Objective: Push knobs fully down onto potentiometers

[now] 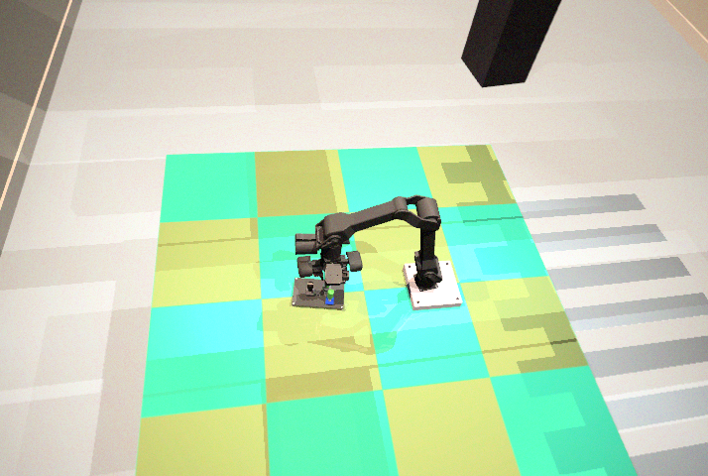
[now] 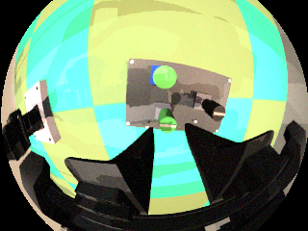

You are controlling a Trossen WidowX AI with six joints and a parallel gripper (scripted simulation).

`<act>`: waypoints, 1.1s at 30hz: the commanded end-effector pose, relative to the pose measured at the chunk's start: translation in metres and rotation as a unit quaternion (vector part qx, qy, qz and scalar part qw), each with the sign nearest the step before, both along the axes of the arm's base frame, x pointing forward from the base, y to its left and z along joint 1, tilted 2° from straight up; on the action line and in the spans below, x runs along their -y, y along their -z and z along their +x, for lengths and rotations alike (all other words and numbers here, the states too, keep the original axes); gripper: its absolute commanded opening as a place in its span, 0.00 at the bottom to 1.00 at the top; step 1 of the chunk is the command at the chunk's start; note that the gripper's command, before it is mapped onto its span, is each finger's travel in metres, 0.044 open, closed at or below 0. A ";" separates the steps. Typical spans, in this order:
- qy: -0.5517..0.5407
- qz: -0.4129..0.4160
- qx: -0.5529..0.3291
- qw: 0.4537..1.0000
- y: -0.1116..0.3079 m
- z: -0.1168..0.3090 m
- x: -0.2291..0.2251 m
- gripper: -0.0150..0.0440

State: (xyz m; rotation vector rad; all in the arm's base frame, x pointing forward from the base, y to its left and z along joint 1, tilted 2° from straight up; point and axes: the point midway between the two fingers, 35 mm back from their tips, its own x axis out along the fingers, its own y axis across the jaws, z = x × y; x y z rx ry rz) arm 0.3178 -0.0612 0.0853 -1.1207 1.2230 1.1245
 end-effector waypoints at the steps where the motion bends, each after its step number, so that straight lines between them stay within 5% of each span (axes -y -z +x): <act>1: 0.024 -0.001 0.023 0.999 -0.007 0.008 0.002 0.43; 5: 0.070 0.000 0.039 0.997 -0.012 0.015 0.004 0.25; 19: 0.304 0.015 0.028 0.952 -0.016 0.020 0.004 0.25; 33: 0.524 0.027 0.016 0.851 -0.020 0.025 0.003 0.25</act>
